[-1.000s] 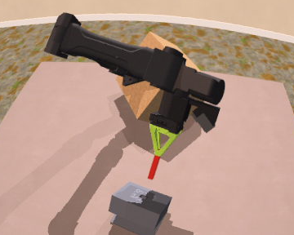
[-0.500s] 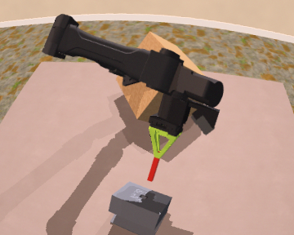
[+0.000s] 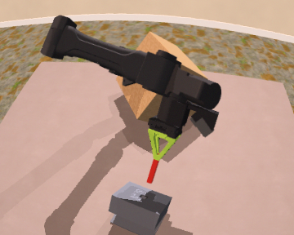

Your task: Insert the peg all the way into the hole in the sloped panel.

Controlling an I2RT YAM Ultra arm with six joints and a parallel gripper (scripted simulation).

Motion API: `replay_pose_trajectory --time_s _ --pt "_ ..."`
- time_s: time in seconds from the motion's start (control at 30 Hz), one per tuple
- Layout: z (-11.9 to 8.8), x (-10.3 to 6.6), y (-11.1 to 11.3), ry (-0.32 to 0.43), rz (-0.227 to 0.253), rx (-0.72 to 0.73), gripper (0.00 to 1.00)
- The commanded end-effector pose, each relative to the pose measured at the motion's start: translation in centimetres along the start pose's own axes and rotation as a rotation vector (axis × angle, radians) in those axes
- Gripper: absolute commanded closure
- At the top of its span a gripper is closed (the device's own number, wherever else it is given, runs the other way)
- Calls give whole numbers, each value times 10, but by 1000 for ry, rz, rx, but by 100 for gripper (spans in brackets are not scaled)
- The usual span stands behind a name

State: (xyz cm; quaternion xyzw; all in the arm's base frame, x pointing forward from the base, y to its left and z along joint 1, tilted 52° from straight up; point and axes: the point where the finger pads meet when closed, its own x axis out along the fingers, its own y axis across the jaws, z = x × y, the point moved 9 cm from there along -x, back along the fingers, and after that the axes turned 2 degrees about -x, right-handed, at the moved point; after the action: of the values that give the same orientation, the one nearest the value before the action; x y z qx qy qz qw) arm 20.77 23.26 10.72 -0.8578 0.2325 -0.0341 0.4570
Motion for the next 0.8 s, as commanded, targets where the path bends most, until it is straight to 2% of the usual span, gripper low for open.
replay_pose_trajectory --time_s 0.0,0.77 --pt "-3 -4 -6 -16 -29 31 100" --pt "-4 3 -7 -15 -29 31 100"
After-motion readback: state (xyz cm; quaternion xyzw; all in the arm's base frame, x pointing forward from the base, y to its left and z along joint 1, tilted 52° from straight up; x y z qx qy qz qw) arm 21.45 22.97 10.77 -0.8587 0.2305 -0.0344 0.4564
